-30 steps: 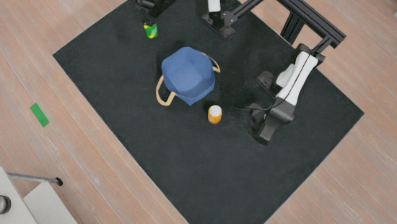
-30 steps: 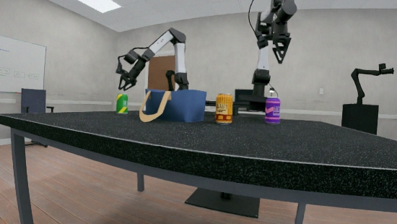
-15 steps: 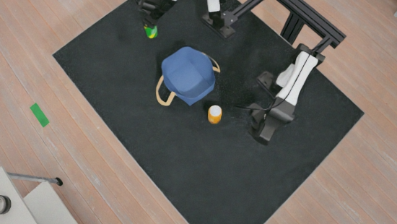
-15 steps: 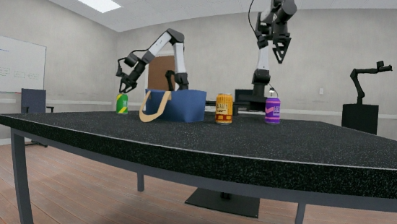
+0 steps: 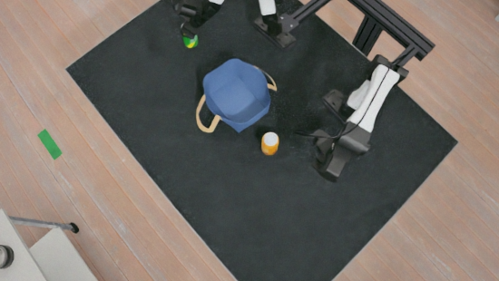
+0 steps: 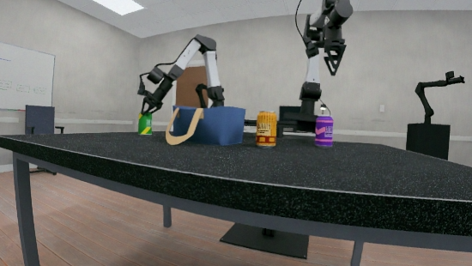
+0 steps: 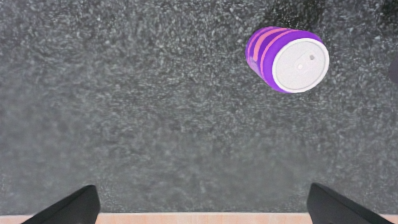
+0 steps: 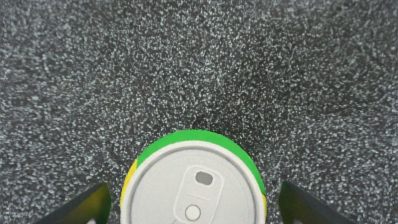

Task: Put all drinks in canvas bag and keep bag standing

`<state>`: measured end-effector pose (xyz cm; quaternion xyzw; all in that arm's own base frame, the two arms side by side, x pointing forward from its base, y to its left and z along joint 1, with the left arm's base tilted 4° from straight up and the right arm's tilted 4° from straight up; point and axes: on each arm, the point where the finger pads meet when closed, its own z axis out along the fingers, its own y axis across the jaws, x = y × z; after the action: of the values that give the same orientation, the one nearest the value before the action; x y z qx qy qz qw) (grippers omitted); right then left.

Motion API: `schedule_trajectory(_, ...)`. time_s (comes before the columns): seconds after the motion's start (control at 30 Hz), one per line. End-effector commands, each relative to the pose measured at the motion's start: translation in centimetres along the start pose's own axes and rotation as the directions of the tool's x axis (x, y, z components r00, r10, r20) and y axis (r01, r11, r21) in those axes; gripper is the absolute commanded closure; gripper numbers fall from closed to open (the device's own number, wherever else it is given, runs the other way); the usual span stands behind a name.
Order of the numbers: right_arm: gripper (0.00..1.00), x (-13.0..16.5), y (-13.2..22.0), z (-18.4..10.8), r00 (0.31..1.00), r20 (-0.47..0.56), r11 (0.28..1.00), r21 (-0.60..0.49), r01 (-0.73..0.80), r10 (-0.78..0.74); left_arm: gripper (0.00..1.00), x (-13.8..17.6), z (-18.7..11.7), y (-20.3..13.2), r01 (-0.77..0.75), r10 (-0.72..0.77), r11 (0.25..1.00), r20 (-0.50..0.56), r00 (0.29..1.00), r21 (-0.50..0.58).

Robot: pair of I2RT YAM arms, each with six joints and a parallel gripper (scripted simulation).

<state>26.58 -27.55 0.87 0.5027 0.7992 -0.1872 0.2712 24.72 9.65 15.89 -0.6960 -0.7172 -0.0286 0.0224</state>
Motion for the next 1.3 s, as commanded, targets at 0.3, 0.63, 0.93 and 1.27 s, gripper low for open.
schedule_trajectory(0.3, 0.16, 1.1, 0.2, 1.9, 1.000, 0.011, 1.000, -0.006, 0.006, -0.006, 0.00, -0.2, -0.7, 0.0, 0.002, -0.002, 0.999, 0.004, 1.000, -0.032)
schedule_trajectory(0.63, 0.16, 2.3, -0.3, 3.3, 1.000, 0.005, 1.000, 0.001, 0.001, -0.001, 0.00, -0.2, -0.7, 0.0, 0.002, -0.002, 0.999, 0.004, 1.000, -0.032)
schedule_trajectory(0.93, 0.27, 2.8, -0.2, 2.6, 1.000, -0.020, 1.000, 0.004, 0.015, -0.015, 0.00, -0.2, -0.7, 0.0, 0.002, -0.002, 0.999, 0.004, 1.000, -0.032)
schedule_trajectory(1.27, 0.27, 2.2, 0.0, 2.6, 1.000, -0.003, 1.000, -0.002, 0.009, -0.009, 0.00, -0.2, -0.7, 0.0, 0.002, -0.002, 0.999, 0.004, 1.000, -0.032)
